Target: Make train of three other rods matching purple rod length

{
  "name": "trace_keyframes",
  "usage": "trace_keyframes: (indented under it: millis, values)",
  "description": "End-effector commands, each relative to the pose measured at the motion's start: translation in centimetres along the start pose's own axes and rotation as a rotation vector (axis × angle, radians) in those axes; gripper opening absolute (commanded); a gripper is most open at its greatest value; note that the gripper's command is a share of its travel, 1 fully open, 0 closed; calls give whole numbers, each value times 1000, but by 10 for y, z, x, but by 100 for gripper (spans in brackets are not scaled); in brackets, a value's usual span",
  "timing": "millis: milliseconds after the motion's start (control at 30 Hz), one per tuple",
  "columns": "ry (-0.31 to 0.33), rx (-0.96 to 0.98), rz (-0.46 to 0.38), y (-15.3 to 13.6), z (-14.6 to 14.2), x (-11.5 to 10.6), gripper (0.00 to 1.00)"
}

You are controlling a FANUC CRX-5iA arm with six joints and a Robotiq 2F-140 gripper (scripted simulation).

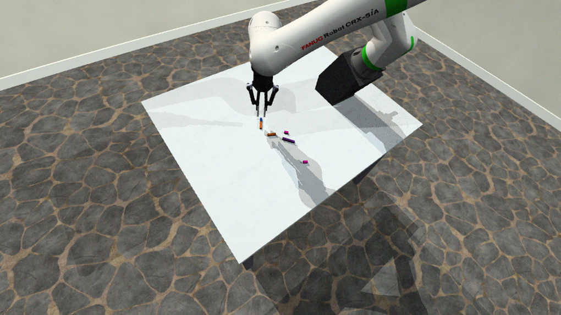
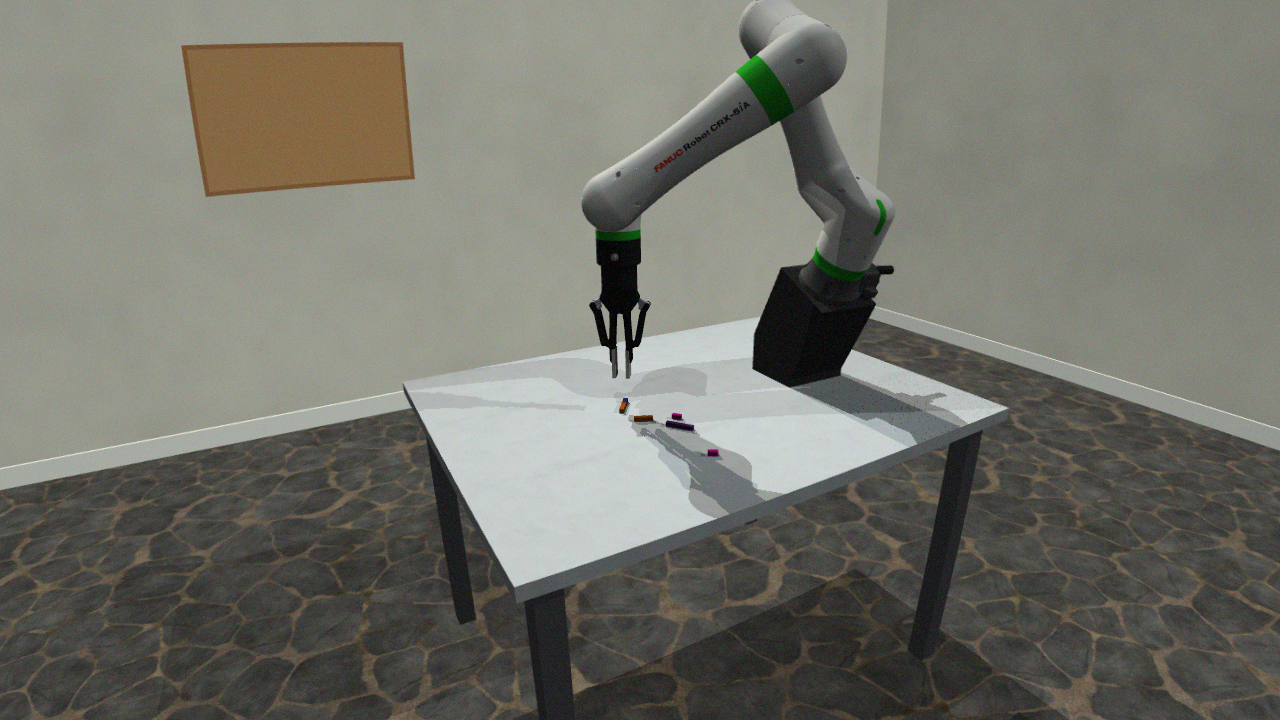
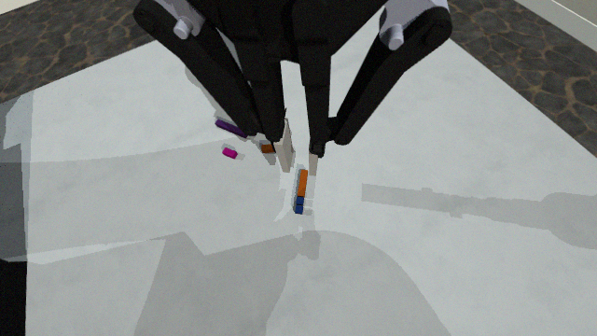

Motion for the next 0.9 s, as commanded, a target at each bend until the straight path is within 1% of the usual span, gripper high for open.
trace_keyframes:
  millis: [0,233,267,867]
  values:
    - [0,0,0,0,0,-8,15]
    - [0,0,0,0,0,-12,15]
    - [0,0,0,0,0,-12,100]
    - [0,0,0,0,0,-12,100]
Point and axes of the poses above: the point where the finger pads meet when closed, its own x axis out along the fingers, its own z axis across the jaws, y = z × x, the point moved 10 cm from there along -x, back along the fingers, and after that the axes turned 2 degrees about -x, right-handed, at the moved point
